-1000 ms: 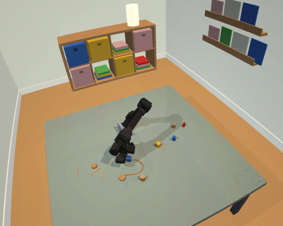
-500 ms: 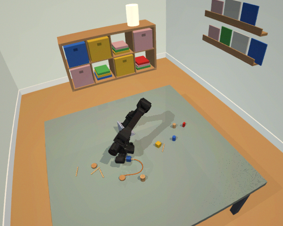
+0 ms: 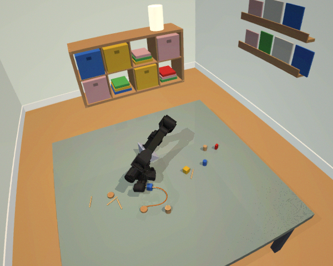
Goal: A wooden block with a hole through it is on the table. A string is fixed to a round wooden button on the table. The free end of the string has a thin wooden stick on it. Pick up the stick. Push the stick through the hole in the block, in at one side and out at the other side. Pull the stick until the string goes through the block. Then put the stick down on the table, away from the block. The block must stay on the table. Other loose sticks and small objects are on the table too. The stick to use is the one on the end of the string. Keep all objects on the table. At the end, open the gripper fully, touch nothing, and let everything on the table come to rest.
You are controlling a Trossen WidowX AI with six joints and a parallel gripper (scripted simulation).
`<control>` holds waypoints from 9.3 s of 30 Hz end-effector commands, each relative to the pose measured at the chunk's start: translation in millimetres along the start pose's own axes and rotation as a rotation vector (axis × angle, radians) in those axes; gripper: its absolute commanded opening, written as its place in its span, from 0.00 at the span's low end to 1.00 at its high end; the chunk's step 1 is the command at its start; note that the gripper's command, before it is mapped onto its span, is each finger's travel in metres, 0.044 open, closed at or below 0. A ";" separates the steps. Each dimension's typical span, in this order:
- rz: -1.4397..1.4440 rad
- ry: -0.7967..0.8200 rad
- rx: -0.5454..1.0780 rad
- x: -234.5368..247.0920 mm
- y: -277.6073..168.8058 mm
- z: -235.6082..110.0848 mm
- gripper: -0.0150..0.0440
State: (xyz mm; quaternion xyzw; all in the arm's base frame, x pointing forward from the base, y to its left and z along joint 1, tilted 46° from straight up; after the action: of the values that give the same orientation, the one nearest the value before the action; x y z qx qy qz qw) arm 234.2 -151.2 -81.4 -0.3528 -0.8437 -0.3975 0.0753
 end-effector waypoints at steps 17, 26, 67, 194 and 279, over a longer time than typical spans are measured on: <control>-0.001 -0.028 0.005 1.3 -25.0 2.2 0.25; 0.001 -0.046 0.005 1.7 -36.1 1.0 0.25; -0.013 -0.128 0.006 4.0 -88.2 -3.4 0.25; 0.001 0.032 0.012 -7.6 -112.5 2.8 0.25; 0.004 -0.021 -0.002 -14.1 -100.4 -104.6 1.00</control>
State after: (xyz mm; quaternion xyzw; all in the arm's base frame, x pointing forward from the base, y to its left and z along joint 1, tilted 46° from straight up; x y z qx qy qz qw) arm 162.8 -278.1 -79.0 -0.3586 -0.8433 -0.3947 0.0668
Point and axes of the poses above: the point midway between the two fingers, 35 mm back from their tips, its own z axis out along the fingers, its own x axis across the jaws, y = z × x, the point moved 4 cm from there along -z, back along the fingers, and after that the axes turned 2 degrees about z, right-handed, at the moved point
